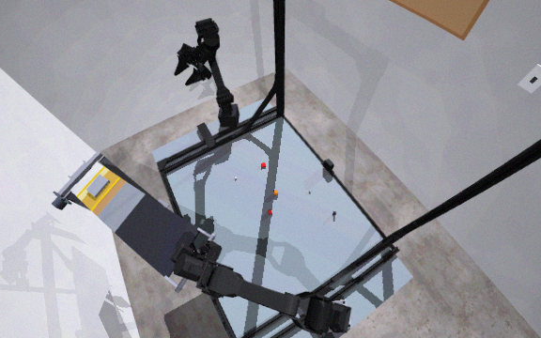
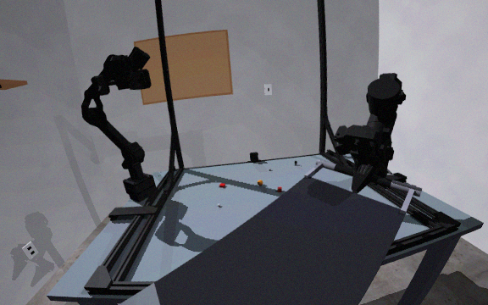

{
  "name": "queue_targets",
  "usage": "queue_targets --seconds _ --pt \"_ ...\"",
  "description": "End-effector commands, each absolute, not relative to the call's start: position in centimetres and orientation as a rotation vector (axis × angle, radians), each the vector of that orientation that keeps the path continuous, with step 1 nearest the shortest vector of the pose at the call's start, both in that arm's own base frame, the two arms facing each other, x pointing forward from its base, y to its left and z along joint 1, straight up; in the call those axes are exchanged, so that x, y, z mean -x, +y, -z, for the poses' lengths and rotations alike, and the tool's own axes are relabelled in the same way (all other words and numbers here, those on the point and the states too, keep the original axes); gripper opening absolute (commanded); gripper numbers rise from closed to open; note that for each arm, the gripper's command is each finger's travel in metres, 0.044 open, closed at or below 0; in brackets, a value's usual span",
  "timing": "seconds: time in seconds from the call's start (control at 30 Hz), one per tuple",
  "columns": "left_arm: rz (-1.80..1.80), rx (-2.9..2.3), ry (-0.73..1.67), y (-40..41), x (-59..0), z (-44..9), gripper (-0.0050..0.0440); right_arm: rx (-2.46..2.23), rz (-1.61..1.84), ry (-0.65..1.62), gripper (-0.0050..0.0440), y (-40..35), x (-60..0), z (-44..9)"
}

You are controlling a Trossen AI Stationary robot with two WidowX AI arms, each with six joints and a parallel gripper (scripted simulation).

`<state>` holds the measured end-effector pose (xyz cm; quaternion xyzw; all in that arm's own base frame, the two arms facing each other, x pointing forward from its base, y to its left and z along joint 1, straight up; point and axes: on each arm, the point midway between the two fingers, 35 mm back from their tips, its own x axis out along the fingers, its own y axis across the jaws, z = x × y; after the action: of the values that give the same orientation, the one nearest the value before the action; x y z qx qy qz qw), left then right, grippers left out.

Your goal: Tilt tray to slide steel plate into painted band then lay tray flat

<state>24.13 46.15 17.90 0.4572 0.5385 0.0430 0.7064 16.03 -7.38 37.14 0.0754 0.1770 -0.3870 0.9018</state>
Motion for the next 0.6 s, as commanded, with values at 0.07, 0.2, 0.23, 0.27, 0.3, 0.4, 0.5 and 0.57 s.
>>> queue_targets --seconds 0.07,0.2,0.23,0.27,0.3,0.4,0.5,0.57 --pt "-0.126 -1.038 1.181 46.2 -24.1 -19.9 0.0000 -0.157 0.802 0.364 0.0440 -7.4 -16.0 -37.2" --pt "-0.129 -1.040 1.179 46.2 -24.1 -19.9 0.0000 -0.157 0.802 0.364 0.0440 -7.4 -16.0 -37.2" --pt "-0.129 -1.041 1.179 46.2 -24.1 -19.9 0.0000 -0.157 0.802 0.364 0.0440 -7.4 -16.0 -37.2" --pt "-0.130 -1.041 1.179 46.2 -24.1 -19.4 0.0000 -0.157 0.802 0.364 0.0440 -7.4 -16.0 -37.2" --pt "-0.124 -1.036 1.182 46.1 -24.0 -19.0 0.0000 -0.157 0.802 0.364 0.0440 -7.4 -16.0 -37.2" --pt "-0.106 -1.022 1.194 45.9 -23.9 -18.0 0.0000 -0.157 0.802 0.364 0.0440 -7.4 -16.0 -37.2" --pt "-0.098 -1.016 1.199 45.8 -23.8 -17.3 0.0000 -0.157 0.802 0.364 0.0440 -7.4 -16.0 -37.2" --pt "-0.093 -1.013 1.202 45.8 -23.8 -16.8 0.0000 -0.157 0.802 0.364 0.0440 -7.4 -16.0 -37.2"
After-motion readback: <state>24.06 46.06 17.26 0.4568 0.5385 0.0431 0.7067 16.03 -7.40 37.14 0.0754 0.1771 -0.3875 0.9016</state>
